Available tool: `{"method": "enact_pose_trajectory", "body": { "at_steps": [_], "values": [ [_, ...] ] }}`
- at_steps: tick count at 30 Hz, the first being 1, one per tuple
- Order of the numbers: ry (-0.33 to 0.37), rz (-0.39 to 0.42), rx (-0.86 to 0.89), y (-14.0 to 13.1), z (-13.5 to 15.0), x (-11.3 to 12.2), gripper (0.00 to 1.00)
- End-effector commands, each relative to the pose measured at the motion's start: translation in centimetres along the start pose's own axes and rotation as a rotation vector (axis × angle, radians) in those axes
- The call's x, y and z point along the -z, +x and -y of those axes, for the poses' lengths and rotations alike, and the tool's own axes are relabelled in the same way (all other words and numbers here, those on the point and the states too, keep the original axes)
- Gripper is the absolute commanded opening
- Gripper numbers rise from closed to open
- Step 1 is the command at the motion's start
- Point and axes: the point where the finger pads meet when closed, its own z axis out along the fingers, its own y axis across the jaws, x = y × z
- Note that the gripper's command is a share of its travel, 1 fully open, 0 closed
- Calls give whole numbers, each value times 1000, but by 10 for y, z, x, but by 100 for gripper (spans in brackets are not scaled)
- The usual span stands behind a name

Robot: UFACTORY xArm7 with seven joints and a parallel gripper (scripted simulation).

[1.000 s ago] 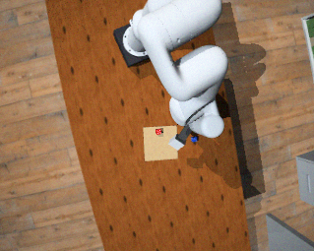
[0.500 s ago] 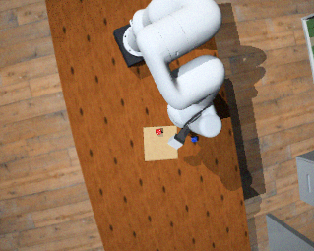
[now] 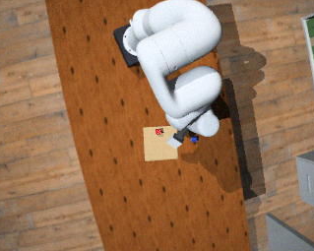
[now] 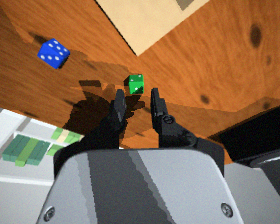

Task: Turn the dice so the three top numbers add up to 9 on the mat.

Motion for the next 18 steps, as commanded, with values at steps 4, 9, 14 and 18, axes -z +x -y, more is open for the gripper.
{"method": "enact_pose_trajectory", "body": {
  "at_steps": [4,9,14,18],
  "values": [
    [2,-5,0,1,2,-6,36],
    [2,-5,0,1,2,-10,36],
    [2,-5,0,1,2,-11,36],
    [2,-5,0,1,2,-11,36]
  ]
}}
